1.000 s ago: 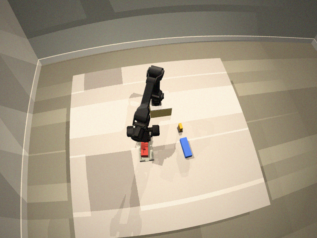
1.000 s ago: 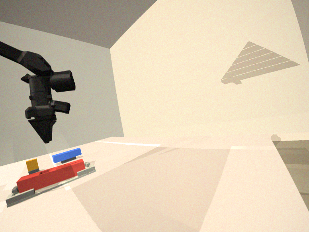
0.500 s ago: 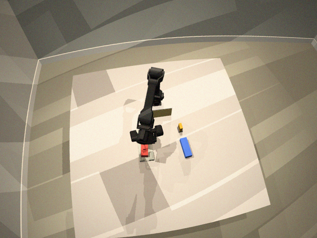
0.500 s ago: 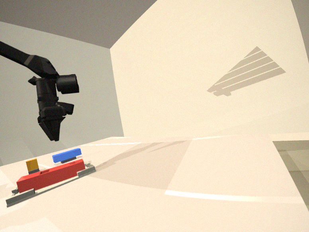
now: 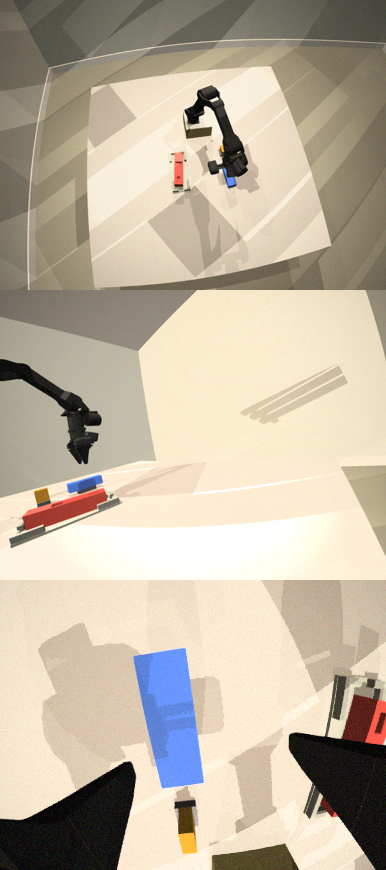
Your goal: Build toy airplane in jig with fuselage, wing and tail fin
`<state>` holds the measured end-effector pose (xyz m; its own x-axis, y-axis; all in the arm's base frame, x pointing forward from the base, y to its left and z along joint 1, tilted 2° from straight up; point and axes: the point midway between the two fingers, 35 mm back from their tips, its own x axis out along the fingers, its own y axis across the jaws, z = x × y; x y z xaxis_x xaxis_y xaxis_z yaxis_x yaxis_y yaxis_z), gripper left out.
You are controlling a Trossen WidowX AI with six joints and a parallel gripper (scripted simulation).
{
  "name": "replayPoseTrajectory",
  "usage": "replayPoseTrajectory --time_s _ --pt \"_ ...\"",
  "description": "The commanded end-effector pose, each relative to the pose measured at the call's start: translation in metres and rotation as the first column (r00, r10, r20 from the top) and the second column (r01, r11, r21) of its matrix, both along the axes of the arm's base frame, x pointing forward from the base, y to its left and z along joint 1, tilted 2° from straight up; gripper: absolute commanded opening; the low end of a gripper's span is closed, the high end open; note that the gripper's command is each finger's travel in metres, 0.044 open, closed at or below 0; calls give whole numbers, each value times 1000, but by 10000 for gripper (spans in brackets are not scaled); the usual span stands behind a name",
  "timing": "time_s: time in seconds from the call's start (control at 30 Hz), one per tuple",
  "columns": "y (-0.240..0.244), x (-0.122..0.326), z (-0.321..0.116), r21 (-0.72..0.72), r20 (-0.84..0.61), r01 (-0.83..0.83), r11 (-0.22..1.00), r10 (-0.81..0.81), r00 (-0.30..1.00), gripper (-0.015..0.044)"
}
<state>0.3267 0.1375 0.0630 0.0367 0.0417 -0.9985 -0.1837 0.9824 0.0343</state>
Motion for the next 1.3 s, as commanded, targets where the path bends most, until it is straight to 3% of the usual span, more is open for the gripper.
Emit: replayPoseTrajectory --time_s 0.0,0.2,0.3,0.53,1.27 --pt "27 -6 -1 -3 -5 20 1000 -20 1000 440" --pt "27 -5 -4 -3 -5 20 1000 -20 1000 440" --pt "28 -4 -33 -3 -5 20 1000 -20 1000 440" --pt "29 -4 -49 -3 -5 20 1000 -20 1000 440" --pt "30 -3 -81 -3 -6 20 1000 -20 1000 440"
